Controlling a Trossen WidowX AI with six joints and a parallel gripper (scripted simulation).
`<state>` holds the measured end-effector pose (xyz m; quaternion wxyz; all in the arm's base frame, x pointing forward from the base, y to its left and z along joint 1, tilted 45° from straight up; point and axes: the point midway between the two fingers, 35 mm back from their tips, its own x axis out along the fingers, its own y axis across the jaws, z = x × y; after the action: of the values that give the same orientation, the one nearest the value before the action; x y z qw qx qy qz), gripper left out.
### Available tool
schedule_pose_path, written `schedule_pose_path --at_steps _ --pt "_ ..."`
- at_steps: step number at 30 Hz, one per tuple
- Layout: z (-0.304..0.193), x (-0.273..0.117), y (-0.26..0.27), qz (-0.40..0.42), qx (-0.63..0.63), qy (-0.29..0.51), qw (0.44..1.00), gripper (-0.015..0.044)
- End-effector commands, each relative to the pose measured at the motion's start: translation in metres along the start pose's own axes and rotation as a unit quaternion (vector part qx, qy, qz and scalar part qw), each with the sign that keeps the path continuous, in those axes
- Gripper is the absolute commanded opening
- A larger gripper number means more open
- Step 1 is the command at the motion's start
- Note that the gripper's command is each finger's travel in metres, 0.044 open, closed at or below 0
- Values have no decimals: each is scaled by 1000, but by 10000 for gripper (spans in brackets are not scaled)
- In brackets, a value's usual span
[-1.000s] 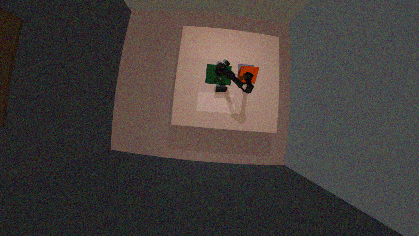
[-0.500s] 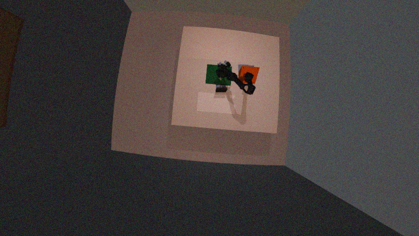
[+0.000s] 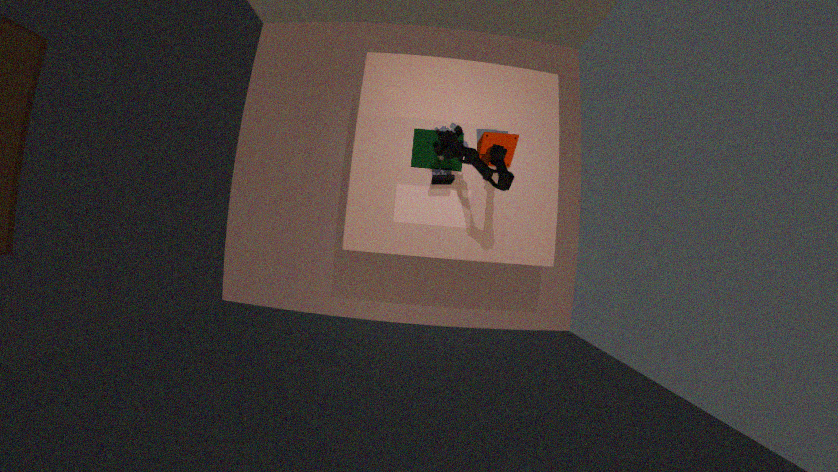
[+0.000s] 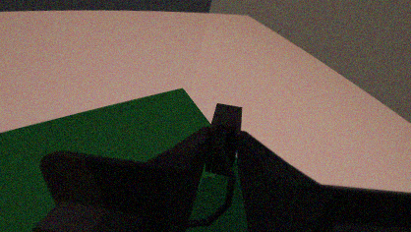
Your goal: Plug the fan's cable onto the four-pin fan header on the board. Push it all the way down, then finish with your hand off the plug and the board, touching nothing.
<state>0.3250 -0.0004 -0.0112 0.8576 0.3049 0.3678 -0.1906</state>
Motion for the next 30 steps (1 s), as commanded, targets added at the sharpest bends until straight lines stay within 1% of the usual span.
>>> schedule_pose_path --at_steps 1,23,30 --pt "1 -5 0 7 12 -21 1000 0" --pt "4 -34 0 56 74 -111 990 0" --pt "7 -35 -1 57 74 -110 990 0"
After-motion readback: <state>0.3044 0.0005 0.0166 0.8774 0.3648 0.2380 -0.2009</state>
